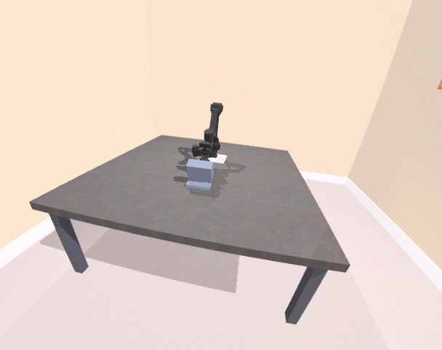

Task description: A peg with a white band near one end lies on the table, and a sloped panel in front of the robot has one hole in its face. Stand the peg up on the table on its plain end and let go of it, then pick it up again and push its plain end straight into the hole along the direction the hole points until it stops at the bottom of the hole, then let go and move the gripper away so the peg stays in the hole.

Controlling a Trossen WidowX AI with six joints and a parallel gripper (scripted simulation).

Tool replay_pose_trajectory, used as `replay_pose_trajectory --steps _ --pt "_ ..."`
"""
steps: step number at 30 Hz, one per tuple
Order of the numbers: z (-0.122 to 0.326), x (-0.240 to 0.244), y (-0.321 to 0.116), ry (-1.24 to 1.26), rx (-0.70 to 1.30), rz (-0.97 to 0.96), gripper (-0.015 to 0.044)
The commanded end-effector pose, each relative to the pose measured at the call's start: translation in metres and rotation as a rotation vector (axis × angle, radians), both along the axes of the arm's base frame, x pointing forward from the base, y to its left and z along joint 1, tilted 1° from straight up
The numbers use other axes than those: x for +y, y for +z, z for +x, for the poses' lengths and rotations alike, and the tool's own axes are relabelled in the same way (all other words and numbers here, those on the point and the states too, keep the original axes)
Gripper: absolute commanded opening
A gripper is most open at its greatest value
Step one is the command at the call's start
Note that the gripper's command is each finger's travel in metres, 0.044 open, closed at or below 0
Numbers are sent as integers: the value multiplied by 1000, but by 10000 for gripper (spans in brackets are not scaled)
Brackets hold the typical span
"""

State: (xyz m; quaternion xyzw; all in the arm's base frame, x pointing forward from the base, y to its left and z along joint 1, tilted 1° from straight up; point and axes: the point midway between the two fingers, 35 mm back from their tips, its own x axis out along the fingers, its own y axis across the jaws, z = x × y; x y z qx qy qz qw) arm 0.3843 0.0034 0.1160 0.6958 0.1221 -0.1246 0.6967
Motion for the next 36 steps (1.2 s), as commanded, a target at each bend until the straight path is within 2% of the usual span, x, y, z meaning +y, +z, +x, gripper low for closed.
replay_pose_trajectory --steps 1,5,22,36 --pt "0 0 0 0 -1 0 0" --pt "0 0 0 0 -1 0 0" --pt "-2 0 2 0 -1 0 440" --pt "-11 0 8 0 1 0 440"
